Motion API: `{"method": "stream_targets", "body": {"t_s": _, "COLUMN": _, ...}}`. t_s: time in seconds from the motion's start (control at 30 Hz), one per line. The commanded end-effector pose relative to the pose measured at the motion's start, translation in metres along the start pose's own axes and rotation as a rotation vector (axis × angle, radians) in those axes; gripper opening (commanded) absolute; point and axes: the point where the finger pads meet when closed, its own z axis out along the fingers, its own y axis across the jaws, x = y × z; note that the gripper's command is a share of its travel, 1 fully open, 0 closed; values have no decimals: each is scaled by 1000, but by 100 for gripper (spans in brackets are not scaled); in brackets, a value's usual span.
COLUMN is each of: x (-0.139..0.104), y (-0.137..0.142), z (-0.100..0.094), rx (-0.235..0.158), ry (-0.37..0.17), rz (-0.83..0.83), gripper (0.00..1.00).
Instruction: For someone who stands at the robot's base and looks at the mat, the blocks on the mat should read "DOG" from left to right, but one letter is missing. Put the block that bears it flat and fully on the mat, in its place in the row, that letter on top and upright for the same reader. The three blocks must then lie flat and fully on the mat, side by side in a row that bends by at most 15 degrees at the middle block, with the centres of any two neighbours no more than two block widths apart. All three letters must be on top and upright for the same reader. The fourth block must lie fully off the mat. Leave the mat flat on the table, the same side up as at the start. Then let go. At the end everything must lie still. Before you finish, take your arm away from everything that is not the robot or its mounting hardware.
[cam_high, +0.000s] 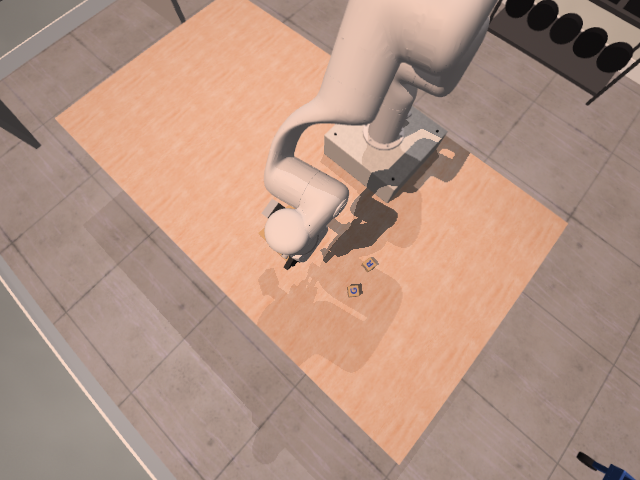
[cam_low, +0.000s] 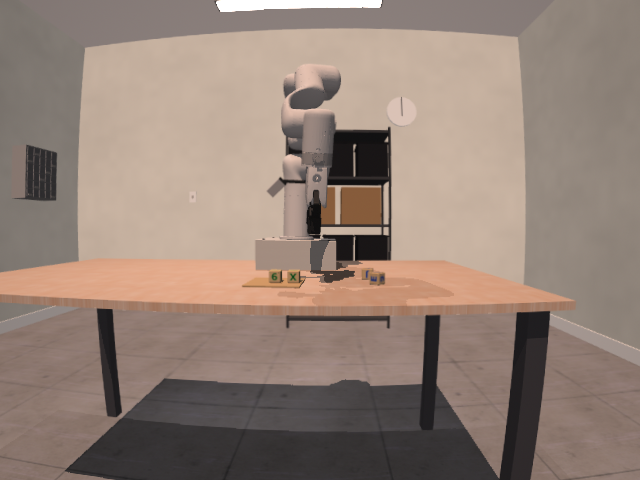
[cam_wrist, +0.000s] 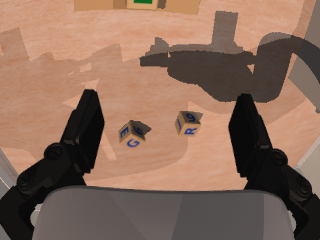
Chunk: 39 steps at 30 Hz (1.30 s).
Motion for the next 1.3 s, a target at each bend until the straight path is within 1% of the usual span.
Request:
{"method": "stream_targets", "body": {"t_s": 0.0, "x": 15, "y": -12, "z": 4, "rx": 68, "ry": -9, "rz": -123, "gripper": 100}}
{"method": "stream_targets", "body": {"t_s": 0.03, "x": 18, "y": -14, "z": 5, "rx": 78, "ry": -9, "rz": -145, "gripper": 100}}
{"method": "stream_targets", "body": {"t_s": 0.13, "x": 18, "y": -14, "z": 5, "rx": 78, "ry": -9, "rz": -145, "gripper": 100}}
{"method": "stream_targets", "body": {"t_s": 0.17, "x": 26, "y": -19, "z": 7, "rx": 108, "ry": -8, "rz": -206, "gripper": 100}}
{"method": "stream_targets", "body": {"t_s": 0.2, "x": 32, "y": -22, "z": 8, "rx": 127, "ry": -6, "rz": -244, "gripper": 100}}
{"method": "stream_targets", "body": {"t_s": 0.33, "x": 43, "y": -27, "z": 10, "rx": 165, "ry": 2, "rz": -320, "gripper": 100}}
{"method": "stream_targets", "body": {"t_s": 0.37, "x": 43, "y": -27, "z": 10, "rx": 165, "ry": 2, "rz": -320, "gripper": 100}}
{"method": "stream_targets", "body": {"t_s": 0.4, "x": 50, "y": -30, "z": 11, "rx": 189, "ry": 10, "rz": -369, "gripper": 100}}
{"method": "stream_targets", "body": {"t_s": 0.63, "x": 74, "y": -39, "z": 14, "rx": 265, "ry": 49, "rz": -530, "gripper": 100}}
{"method": "stream_targets", "body": {"t_s": 0.7, "x": 74, "y": -39, "z": 14, "rx": 265, "ry": 49, "rz": -530, "gripper": 100}}
{"method": "stream_targets", "body": {"t_s": 0.77, "x": 85, "y": -42, "z": 15, "rx": 294, "ry": 72, "rz": -596, "gripper": 100}}
{"method": "stream_targets", "body": {"t_s": 0.83, "x": 93, "y": -44, "z": 15, "rx": 316, "ry": 91, "rz": -645, "gripper": 100}}
{"method": "stream_targets", "body": {"t_s": 0.87, "x": 93, "y": -44, "z": 15, "rx": 316, "ry": 91, "rz": -645, "gripper": 100}}
{"method": "stream_targets", "body": {"t_s": 0.93, "x": 99, "y": -45, "z": 16, "rx": 333, "ry": 109, "rz": -686, "gripper": 100}}
{"method": "stream_targets", "body": {"t_s": 1.03, "x": 105, "y": -46, "z": 16, "rx": 346, "ry": 124, "rz": -719, "gripper": 100}}
{"method": "stream_targets", "body": {"t_s": 1.27, "x": 106, "y": -47, "z": 16, "rx": 349, "ry": 129, "rz": -728, "gripper": 100}}
